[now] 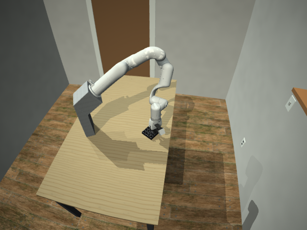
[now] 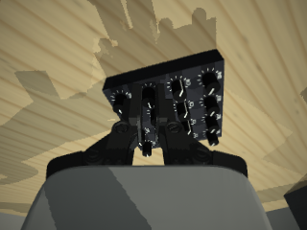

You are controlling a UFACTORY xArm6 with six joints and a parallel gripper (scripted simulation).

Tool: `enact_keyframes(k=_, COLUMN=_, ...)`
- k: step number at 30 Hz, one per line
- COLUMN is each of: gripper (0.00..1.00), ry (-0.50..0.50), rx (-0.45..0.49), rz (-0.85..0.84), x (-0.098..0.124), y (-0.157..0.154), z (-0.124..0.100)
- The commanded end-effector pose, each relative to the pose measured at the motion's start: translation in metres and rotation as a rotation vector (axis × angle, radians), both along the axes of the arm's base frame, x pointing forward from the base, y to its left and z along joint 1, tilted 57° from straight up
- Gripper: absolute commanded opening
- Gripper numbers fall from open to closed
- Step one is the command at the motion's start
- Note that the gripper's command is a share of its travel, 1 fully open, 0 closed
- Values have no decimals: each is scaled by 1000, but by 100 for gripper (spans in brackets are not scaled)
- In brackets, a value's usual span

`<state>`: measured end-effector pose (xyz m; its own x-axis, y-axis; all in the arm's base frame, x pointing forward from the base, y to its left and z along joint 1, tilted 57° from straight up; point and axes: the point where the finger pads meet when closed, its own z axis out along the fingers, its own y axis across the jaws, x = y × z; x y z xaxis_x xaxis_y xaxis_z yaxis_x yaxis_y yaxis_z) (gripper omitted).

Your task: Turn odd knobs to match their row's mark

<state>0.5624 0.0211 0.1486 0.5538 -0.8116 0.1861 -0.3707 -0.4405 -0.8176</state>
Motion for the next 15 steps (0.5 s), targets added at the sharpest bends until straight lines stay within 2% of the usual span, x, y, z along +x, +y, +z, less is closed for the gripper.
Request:
enact_keyframes(k=1, gripper=8, ry=-1, rx=-1, rz=-1, x=0, y=-1, z=1)
enact_keyframes(k=7, gripper=8, ry=-1, rx=-1, rz=-1, x=0, y=-1, z=1)
enact_keyframes(k=8, gripper=19, ry=-1, rx=-1, rz=-1, x=0, y=-1, z=1)
enact_keyframes(k=15, gripper=19, ry=-1, rx=-1, rz=-1, x=0, y=-1, z=1)
